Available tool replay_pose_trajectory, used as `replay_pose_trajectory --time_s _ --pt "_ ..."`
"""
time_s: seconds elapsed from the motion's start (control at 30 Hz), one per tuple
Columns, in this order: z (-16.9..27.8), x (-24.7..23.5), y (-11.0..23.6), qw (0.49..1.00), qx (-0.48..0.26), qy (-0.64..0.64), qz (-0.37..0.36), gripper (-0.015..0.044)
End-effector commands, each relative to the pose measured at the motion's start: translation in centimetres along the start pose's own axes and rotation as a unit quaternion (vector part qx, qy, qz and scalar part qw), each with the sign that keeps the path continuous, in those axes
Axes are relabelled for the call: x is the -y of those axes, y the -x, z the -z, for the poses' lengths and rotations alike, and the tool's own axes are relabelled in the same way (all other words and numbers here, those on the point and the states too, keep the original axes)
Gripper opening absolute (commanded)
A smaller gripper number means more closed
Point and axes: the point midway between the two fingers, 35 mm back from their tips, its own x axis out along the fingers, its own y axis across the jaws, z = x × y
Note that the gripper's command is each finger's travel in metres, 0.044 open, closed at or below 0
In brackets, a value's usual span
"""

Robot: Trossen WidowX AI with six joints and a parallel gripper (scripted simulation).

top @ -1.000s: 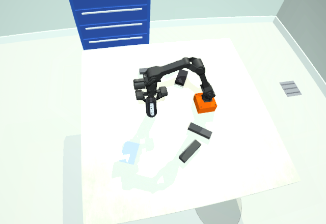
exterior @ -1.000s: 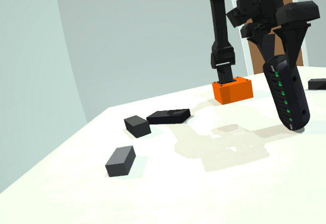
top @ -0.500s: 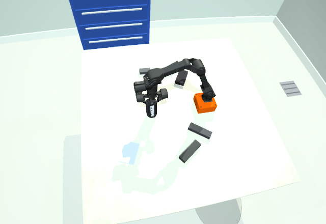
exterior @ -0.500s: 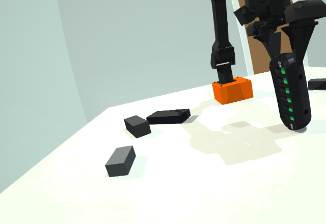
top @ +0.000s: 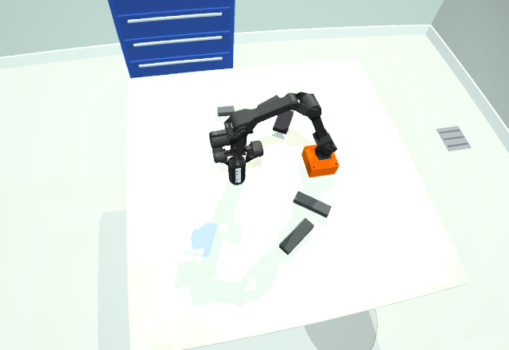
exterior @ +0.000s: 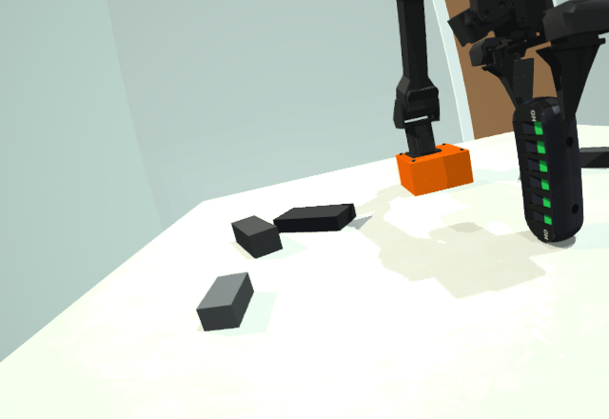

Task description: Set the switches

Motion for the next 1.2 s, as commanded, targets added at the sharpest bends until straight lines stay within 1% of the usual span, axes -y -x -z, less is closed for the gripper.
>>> replay_pose_trajectory --time_s 0.0,1.17 --pt "0.5 0.0 -0.2 1.0 -0.002 -0.001 0.003 0.0338" --pt "3.4 0.0 -0.6 1.0 -0.004 -0.001 0.003 0.0338"
